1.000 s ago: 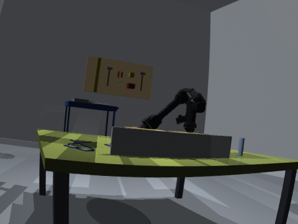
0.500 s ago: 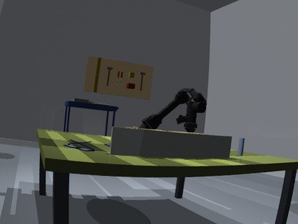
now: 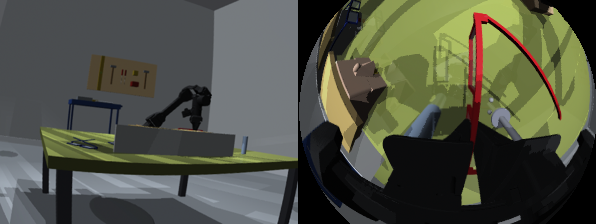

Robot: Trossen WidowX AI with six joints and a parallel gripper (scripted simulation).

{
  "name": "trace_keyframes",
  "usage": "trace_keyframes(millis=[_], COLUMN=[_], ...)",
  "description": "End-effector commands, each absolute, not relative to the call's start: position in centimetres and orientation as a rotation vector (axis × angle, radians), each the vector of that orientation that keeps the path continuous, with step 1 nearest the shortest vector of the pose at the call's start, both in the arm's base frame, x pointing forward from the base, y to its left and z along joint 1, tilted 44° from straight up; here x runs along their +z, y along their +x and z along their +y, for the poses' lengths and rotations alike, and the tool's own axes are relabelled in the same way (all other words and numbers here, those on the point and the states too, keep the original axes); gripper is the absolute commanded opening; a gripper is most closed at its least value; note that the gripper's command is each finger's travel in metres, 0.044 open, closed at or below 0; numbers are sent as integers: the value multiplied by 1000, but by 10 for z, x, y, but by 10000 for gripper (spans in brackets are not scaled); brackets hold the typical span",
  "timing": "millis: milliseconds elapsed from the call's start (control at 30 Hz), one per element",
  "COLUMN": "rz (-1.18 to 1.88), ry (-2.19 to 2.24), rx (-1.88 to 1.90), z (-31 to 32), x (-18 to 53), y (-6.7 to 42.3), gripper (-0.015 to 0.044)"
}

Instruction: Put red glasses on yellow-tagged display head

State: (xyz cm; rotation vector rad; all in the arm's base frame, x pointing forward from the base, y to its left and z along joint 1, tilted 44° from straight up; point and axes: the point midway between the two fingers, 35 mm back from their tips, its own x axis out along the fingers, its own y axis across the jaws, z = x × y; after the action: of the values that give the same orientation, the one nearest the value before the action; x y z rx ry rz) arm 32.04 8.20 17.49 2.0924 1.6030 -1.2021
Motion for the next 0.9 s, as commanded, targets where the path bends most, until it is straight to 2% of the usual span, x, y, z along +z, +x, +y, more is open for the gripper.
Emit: trace_keyframes(millis=[0,300,867], rz=[1603,1616,1690], ry=[2092,2062,1575], rx=[-1196,-1146,-455], z=[71,63,95], x=[188,203,229], y=[320,317,289], gripper=[0,0,0])
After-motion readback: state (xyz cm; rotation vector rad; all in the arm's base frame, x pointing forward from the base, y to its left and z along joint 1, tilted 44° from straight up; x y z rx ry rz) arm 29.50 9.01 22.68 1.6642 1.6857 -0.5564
